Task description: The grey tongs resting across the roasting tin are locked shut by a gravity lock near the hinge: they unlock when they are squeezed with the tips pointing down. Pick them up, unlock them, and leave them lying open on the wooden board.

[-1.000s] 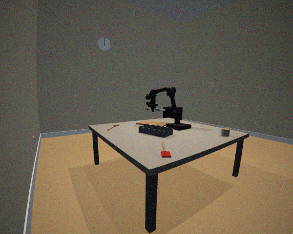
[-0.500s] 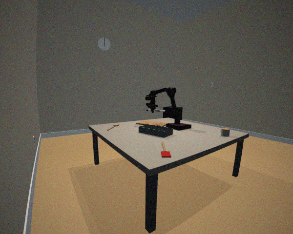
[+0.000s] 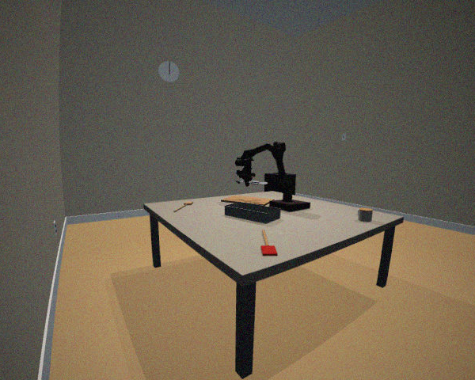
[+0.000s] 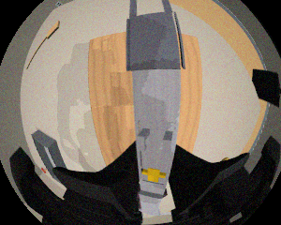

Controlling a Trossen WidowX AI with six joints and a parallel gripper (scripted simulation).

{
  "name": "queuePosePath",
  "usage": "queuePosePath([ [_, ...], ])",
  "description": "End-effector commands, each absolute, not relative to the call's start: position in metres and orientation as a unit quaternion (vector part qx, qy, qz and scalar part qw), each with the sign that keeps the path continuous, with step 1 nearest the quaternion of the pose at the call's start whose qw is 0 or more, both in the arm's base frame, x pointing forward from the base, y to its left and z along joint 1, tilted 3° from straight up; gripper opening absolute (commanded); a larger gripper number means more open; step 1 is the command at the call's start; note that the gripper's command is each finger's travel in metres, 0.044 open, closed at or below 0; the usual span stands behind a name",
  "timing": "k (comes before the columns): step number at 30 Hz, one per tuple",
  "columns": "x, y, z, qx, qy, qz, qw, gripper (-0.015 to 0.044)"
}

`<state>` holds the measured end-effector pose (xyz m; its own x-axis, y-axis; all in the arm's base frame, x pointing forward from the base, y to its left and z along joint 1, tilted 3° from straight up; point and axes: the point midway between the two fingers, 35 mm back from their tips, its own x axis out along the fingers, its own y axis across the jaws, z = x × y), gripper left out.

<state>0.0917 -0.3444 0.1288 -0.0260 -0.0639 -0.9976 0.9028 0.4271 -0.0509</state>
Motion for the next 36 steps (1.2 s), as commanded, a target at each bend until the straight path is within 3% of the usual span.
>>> queuePosePath([
  [1, 0.091, -0.345, 0.121, 0.352, 0.596, -0.402, 0.600, -0.0150],
  [36, 0.088, -0.345, 0.064, 0.352, 0.596, -0.401, 0.600, -0.0150],
])
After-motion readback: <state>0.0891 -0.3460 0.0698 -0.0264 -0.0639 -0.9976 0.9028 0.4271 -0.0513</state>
